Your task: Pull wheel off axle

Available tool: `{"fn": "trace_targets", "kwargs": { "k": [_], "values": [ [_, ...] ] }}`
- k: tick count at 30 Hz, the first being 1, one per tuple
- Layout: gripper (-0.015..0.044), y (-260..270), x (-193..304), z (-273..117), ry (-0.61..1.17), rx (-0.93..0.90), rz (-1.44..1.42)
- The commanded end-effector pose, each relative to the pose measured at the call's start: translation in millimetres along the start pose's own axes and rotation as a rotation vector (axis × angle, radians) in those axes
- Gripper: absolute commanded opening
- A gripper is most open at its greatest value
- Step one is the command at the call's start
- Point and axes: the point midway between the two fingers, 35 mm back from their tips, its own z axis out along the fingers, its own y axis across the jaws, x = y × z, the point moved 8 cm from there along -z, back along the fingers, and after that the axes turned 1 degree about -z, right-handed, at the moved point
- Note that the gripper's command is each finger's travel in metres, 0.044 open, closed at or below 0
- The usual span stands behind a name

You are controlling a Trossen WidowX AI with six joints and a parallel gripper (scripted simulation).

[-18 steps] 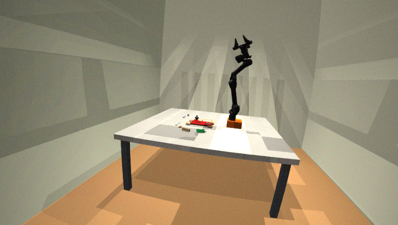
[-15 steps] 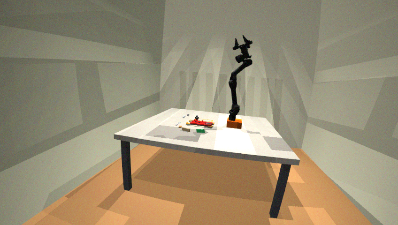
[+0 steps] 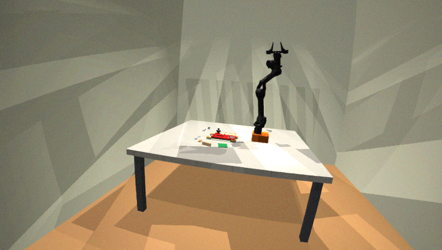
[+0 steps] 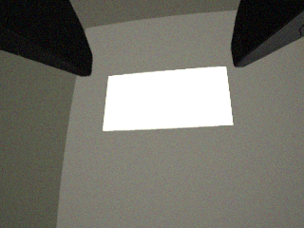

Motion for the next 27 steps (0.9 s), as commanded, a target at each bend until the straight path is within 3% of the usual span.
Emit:
{"fn": "trace_targets", "kwargs": {
  "k": [1,15,27],
  "values": [
    [0.0300,7.4,-18.3,-5.2,-0.048,-0.063,0.122],
    [0.0300,15.2,-102.5,-35.4,-0.240,-0.318,0.593],
    [0.0300,-12.8,-179.6,-71.3,-0.432,-0.542,0.991]
  ]
}}
